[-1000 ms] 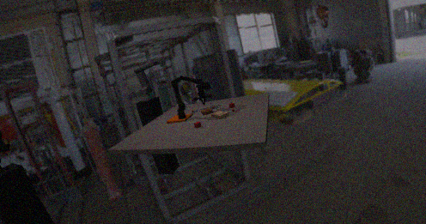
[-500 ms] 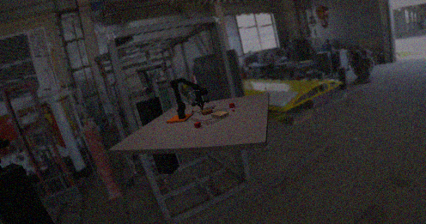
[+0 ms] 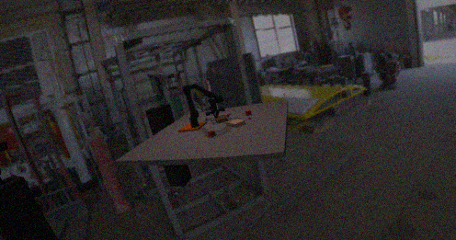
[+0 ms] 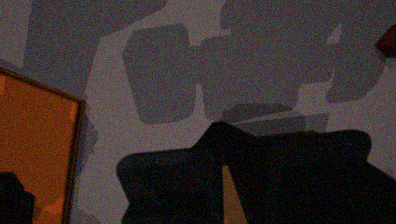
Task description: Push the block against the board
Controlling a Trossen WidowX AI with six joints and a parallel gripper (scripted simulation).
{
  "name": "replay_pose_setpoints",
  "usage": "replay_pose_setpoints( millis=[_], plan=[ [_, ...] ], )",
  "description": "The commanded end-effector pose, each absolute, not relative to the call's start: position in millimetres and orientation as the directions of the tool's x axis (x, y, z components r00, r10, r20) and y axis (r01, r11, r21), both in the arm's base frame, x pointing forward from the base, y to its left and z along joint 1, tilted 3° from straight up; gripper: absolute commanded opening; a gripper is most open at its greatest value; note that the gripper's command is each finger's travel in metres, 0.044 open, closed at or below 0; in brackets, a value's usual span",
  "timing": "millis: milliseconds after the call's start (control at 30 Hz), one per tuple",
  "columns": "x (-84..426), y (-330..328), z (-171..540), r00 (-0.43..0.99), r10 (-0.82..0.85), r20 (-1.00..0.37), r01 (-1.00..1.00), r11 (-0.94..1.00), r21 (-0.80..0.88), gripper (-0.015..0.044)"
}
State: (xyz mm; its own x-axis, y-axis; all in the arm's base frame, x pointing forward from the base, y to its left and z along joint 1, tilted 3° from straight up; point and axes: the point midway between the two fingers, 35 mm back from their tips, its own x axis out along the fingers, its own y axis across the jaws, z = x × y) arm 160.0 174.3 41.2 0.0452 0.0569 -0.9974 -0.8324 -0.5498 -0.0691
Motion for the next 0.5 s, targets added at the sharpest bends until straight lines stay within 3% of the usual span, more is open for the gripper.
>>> replay_pose_setpoints(
  millis=[0, 467],
  plan=[
    [163, 168, 40, 0.042, 0.053, -0.998, -0.832, -0.551, -0.065, 0.0],
    [178, 150, 39, 0.044, 0.051, -0.998, -0.832, -0.552, -0.065, 0.0]
  ],
)
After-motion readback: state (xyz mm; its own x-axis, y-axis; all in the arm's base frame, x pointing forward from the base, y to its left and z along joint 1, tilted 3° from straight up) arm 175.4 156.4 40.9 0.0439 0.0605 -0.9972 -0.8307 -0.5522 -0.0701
